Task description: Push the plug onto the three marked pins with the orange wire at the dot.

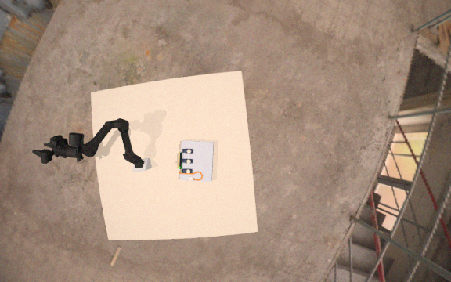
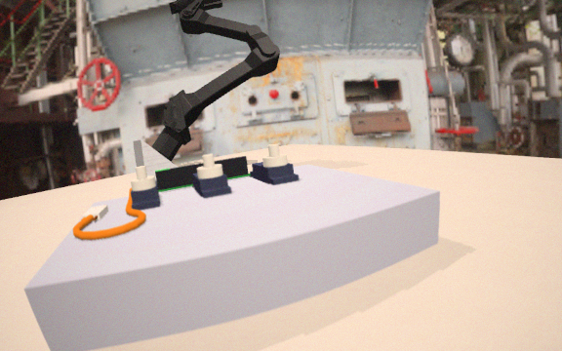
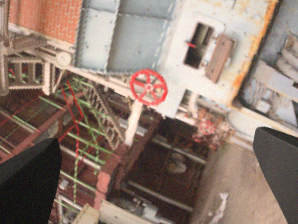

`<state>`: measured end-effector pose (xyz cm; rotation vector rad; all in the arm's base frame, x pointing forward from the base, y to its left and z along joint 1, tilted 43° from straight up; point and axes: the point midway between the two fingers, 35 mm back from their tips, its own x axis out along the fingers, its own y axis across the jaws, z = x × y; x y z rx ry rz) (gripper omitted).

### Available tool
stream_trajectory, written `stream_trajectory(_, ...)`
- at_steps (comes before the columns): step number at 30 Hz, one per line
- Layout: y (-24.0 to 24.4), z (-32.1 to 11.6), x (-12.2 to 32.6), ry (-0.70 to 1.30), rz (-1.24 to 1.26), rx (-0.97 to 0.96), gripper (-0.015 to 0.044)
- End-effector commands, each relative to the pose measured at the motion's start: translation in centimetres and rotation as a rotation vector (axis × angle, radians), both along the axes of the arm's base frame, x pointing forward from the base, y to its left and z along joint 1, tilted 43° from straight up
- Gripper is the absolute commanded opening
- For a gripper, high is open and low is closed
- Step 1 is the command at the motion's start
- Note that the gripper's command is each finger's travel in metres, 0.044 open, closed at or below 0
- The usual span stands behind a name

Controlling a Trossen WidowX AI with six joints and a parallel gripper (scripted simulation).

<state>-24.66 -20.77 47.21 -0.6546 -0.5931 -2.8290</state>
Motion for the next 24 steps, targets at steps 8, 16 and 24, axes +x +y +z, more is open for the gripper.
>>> stream_trajectory(8, -2.0, -0.2, 1.7, 0.004, 0.093, 0.022, 0.0190)
stream_trajectory(16, -6.5, -0.9, 6.8, 0.020, 0.337, 0.082, 0.0115)
stream_trajectory(24, -9.9, -1.7, 13.1, 0.047, 0.593, 0.145, 0.0115)
